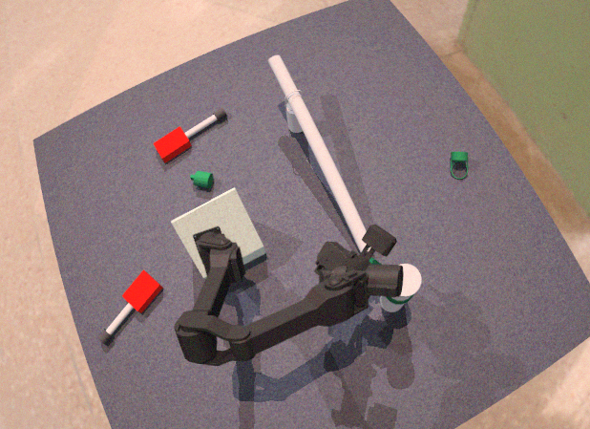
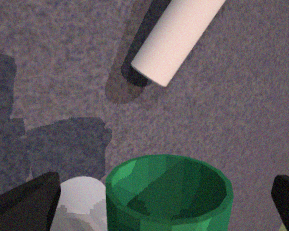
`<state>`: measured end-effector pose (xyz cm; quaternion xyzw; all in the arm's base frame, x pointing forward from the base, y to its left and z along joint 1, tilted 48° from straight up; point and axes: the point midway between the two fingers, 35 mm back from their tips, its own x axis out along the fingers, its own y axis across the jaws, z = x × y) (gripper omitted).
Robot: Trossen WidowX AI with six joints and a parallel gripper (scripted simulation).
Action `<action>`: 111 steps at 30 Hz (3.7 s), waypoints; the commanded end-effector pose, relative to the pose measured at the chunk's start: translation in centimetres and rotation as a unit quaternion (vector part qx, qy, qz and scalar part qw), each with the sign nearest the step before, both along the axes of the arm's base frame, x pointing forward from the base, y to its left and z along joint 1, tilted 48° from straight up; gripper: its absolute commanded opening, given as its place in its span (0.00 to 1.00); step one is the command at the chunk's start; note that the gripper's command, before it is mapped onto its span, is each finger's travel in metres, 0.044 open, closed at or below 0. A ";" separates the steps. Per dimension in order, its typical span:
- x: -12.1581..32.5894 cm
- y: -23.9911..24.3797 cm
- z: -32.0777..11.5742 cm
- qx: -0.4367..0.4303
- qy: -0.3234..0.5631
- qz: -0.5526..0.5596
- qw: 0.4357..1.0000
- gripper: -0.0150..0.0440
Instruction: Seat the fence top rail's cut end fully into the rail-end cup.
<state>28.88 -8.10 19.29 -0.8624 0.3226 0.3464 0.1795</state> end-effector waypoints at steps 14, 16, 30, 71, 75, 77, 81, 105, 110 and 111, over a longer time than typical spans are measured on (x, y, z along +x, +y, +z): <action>0.7 -0.8 -1.6 0.000 0.004 0.002 1.000 0.78; 0.7 -0.8 -1.6 0.000 0.004 0.002 1.000 0.69; 1.2 -0.6 -1.8 0.005 -0.020 -0.019 1.000 0.25; 4.1 0.3 -2.2 0.027 -0.138 -0.125 0.982 0.25; 4.3 0.3 -2.2 0.030 -0.148 -0.135 0.979 0.25; 4.5 0.3 -2.2 0.030 -0.153 -0.139 0.978 0.25; 4.9 0.4 -2.1 0.034 -0.172 -0.156 0.972 0.25; 4.9 0.4 -2.1 0.035 -0.172 -0.156 0.972 0.25; 4.9 0.4 -2.1 0.035 -0.172 -0.156 0.972 0.25; 4.9 0.4 -2.1 0.035 -0.172 -0.156 0.972 0.25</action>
